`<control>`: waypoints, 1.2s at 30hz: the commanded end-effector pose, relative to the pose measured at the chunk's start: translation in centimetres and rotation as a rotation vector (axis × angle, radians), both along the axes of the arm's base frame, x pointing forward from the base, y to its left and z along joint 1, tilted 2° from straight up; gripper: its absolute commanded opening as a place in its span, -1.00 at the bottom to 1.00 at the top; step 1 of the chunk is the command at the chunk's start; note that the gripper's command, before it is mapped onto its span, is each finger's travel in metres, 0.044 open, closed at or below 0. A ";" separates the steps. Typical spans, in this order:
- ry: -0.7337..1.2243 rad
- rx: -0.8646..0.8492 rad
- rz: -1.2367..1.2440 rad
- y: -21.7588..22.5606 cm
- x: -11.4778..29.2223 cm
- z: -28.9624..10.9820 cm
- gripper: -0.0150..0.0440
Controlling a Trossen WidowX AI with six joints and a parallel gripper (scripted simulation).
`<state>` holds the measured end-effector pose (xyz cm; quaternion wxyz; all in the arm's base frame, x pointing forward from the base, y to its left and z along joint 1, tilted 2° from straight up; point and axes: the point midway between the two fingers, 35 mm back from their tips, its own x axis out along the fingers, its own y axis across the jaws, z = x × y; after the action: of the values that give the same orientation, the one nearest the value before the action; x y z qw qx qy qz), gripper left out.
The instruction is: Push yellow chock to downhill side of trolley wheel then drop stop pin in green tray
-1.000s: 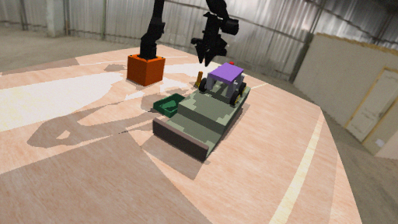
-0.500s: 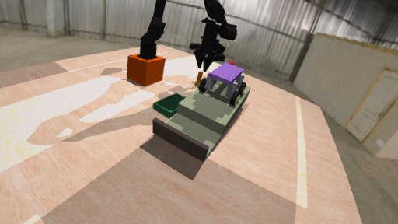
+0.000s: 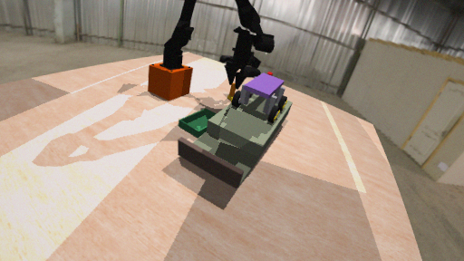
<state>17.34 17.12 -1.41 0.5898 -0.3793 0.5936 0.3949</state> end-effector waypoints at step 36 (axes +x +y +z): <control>0.001 0.002 0.000 -0.1 -0.1 -0.6 -0.49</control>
<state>17.03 16.85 -3.07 0.5848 -0.3802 0.5984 0.3942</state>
